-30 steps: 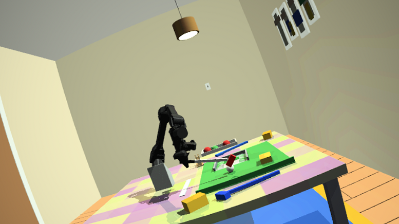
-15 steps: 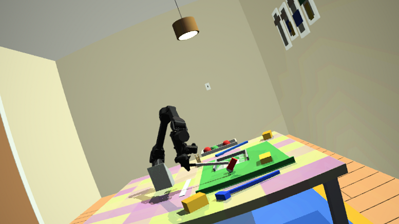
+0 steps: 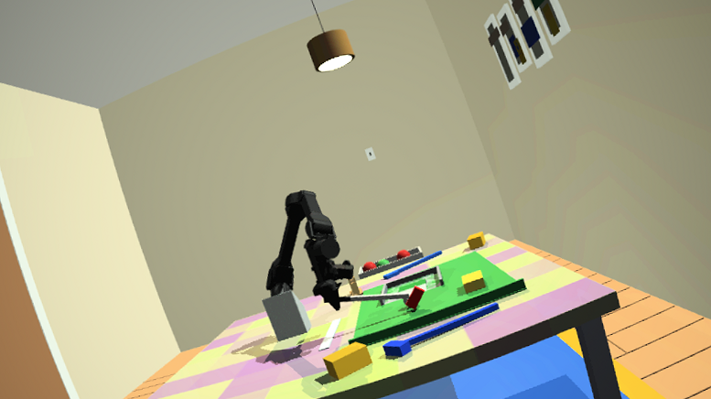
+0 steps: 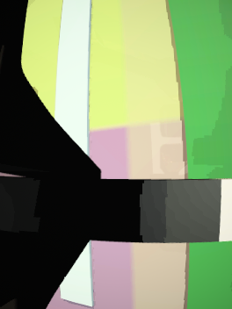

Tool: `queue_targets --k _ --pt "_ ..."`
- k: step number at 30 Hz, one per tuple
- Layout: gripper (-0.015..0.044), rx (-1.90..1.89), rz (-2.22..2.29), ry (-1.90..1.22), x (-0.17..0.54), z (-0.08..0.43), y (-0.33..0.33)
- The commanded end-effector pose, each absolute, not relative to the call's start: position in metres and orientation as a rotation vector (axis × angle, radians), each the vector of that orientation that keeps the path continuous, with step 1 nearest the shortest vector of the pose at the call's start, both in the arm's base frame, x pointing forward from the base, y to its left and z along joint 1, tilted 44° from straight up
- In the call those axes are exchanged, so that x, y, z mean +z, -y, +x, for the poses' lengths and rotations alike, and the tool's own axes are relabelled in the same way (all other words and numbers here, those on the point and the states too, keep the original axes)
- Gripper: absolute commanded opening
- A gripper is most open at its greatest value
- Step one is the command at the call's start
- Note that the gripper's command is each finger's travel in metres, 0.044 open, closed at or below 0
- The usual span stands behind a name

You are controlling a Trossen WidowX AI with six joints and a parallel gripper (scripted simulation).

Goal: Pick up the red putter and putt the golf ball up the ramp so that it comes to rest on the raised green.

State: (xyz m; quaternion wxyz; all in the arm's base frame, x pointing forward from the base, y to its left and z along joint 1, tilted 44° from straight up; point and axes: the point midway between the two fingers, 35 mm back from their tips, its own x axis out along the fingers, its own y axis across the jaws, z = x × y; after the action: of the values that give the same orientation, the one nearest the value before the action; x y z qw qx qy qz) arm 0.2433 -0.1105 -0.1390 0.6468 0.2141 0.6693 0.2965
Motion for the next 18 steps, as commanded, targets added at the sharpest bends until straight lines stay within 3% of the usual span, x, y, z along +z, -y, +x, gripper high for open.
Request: queue_targets --k 1,18 --pt "0.0000 0.674 0.485 -1.522 -0.139 0.244 0.111" --pt "0.0000 0.672 0.499 -1.522 -0.161 0.245 0.130"
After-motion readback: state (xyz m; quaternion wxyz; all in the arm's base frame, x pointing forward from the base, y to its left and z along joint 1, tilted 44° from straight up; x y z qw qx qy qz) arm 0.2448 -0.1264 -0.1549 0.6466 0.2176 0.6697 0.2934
